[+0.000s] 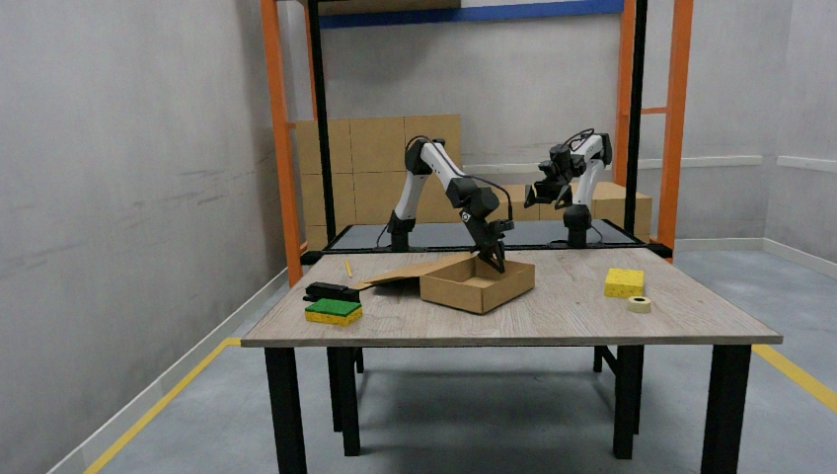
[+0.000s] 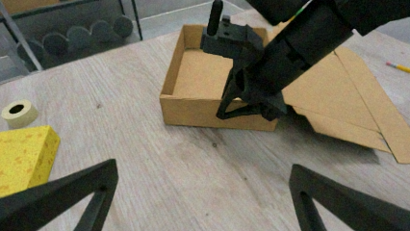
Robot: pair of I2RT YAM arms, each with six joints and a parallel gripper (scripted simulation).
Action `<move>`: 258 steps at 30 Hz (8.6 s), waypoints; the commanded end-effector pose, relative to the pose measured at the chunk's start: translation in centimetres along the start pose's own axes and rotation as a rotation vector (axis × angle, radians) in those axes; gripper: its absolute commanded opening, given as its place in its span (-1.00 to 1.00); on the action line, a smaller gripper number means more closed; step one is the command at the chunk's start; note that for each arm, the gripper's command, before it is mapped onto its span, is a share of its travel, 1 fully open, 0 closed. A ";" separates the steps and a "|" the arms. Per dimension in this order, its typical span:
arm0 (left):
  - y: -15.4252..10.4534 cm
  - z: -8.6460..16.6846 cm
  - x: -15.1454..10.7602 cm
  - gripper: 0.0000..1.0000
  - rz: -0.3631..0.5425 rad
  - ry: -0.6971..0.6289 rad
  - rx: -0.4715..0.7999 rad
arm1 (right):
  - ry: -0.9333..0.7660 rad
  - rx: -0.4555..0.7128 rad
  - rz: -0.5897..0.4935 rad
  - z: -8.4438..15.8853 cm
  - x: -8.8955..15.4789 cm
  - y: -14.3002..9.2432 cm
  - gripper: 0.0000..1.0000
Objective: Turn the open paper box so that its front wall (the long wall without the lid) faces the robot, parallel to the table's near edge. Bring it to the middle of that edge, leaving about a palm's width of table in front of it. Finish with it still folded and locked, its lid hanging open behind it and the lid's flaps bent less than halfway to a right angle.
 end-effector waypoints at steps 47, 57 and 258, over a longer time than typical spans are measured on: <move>-5.3 3.2 -2.5 1.00 0.155 0.083 0.066 | -0.331 -0.061 -0.200 2.8 1.7 -3.9 -1.00; -6.1 3.5 -2.8 1.00 0.173 0.090 0.064 | -0.396 -0.071 -0.243 3.5 1.9 -4.4 -1.00; -10.1 3.8 -4.5 1.00 0.295 0.131 0.013 | 2.139 0.533 0.411 4.1 3.3 -9.5 -0.42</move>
Point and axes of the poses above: on each arm, the point where the finger pads meet when closed, its own y axis out along the fingers, its own x axis across the jaws, z = x × y, the point moved 7 cm from there along -y, back along the fingers, and after that the axes turned 13 degrees about -y, right-handed, at the moved point
